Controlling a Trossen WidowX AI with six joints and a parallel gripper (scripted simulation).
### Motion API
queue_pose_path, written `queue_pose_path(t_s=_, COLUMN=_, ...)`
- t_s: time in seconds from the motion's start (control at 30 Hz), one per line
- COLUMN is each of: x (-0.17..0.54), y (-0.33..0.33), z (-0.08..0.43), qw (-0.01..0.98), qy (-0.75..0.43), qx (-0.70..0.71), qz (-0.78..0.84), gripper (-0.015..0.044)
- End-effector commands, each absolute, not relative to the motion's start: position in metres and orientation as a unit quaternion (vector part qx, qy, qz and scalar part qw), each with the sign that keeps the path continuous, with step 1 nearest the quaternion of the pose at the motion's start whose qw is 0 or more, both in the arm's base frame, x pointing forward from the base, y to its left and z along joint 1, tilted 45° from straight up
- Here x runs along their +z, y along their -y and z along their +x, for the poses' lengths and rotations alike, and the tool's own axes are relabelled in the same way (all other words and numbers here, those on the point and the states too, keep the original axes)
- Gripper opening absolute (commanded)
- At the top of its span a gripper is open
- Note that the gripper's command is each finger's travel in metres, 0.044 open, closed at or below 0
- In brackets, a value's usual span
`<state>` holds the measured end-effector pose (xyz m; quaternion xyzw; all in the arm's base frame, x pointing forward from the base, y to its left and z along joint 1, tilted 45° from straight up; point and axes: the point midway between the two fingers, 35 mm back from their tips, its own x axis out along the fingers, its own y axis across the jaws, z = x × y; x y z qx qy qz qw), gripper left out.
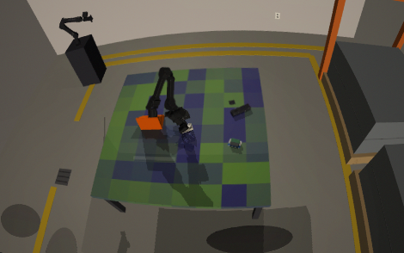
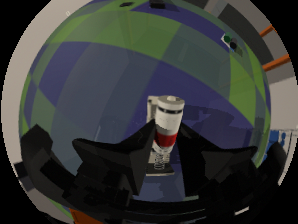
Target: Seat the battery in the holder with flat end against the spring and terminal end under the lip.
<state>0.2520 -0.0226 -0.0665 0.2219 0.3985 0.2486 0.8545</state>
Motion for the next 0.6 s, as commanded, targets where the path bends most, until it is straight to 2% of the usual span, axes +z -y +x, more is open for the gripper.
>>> queue_pose_path(t_s=0.0, x=-0.070, y=0.018, z=0.245, qw=0.850, qy=-0.408, qx=0.248, qz=0.221, gripper=0.0084)
queue_pose_path(t_s=0.57, x=-0.074, y=0.021, z=0.233, qw=0.850, qy=-0.413, qx=0.246, qz=0.219, gripper=0.0084)
